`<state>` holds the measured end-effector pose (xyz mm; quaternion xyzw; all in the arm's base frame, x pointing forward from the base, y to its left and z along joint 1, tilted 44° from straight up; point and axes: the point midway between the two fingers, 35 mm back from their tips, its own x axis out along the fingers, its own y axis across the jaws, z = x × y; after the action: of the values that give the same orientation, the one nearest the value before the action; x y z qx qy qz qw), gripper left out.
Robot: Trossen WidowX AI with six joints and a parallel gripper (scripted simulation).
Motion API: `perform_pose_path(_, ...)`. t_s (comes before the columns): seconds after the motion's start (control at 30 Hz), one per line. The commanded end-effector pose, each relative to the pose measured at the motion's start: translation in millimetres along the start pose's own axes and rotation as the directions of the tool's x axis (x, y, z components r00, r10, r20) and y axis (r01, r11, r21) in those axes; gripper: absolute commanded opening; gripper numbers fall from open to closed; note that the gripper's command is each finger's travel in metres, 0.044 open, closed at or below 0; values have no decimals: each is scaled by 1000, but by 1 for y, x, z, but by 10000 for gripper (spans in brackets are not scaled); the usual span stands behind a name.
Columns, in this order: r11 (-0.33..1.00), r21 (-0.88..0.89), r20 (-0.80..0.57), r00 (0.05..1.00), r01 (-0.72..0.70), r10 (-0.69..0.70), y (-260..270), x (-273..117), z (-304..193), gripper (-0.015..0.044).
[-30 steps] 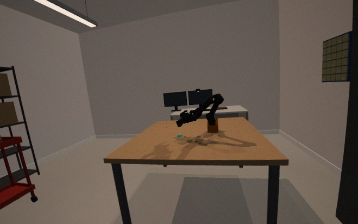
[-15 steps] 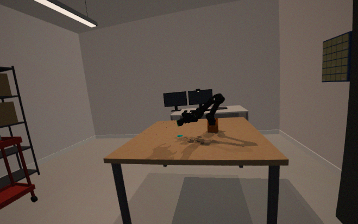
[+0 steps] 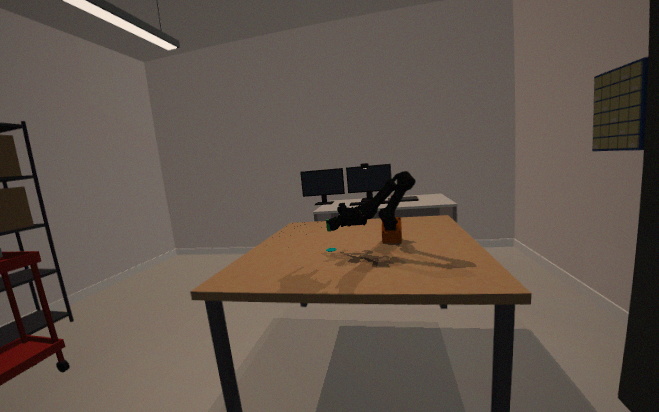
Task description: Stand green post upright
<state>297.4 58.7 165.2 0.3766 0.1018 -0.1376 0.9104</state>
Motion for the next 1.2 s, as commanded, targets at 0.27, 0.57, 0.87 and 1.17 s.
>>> perform_pose_path(0.27, 1000, 14, 11, 1000, -3, 2, -1, -2, 1, 23)
perform_pose_path(0.57, 1000, 15, 8, 1000, -1, 0, 1, 1, -9, 23)
perform_pose_path(0.87, 1000, 17, 5, 1000, 3, -3, 2, 6, -35, 23)
perform_pose_path(1.17, 1000, 18, 5, 1000, 3, -3, 2, 8, -61, 23)
